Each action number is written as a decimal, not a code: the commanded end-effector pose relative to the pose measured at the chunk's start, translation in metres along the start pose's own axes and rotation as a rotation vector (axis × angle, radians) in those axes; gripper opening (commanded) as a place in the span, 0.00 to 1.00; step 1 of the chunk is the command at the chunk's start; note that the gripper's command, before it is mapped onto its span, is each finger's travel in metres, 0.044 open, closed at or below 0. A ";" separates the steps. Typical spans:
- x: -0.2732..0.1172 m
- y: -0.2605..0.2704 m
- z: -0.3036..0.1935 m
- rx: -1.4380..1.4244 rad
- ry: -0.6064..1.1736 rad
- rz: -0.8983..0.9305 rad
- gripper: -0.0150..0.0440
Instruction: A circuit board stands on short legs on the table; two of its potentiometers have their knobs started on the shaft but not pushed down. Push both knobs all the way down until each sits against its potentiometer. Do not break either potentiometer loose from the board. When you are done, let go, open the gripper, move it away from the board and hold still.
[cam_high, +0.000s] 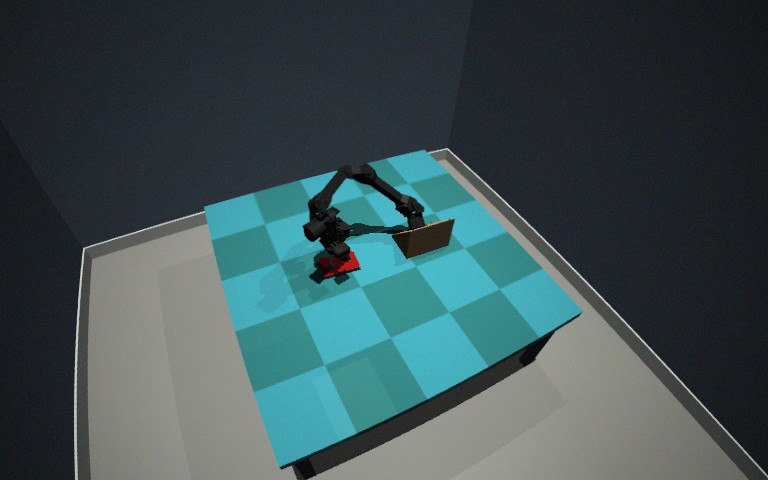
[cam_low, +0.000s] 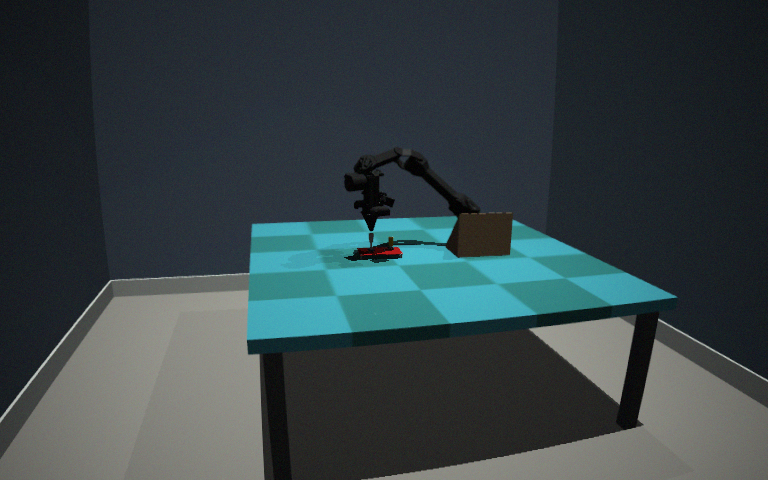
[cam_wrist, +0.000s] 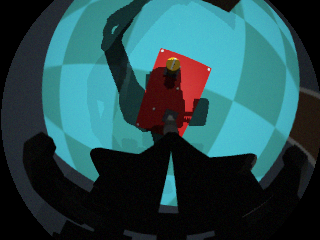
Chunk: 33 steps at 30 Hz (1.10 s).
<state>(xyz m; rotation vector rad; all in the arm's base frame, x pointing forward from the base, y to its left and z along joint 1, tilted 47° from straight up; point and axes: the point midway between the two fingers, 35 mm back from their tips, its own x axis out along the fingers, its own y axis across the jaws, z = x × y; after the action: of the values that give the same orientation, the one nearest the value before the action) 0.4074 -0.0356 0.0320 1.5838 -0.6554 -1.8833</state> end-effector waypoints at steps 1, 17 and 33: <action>0.005 0.001 0.000 -0.004 0.004 0.003 0.25; 0.007 0.001 0.000 -0.004 0.004 0.003 0.25; 0.010 0.001 0.000 -0.004 0.004 0.003 0.25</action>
<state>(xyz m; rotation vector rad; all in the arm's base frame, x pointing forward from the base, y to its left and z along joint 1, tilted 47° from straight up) 0.4058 -0.0428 0.0246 1.5833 -0.6541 -1.8822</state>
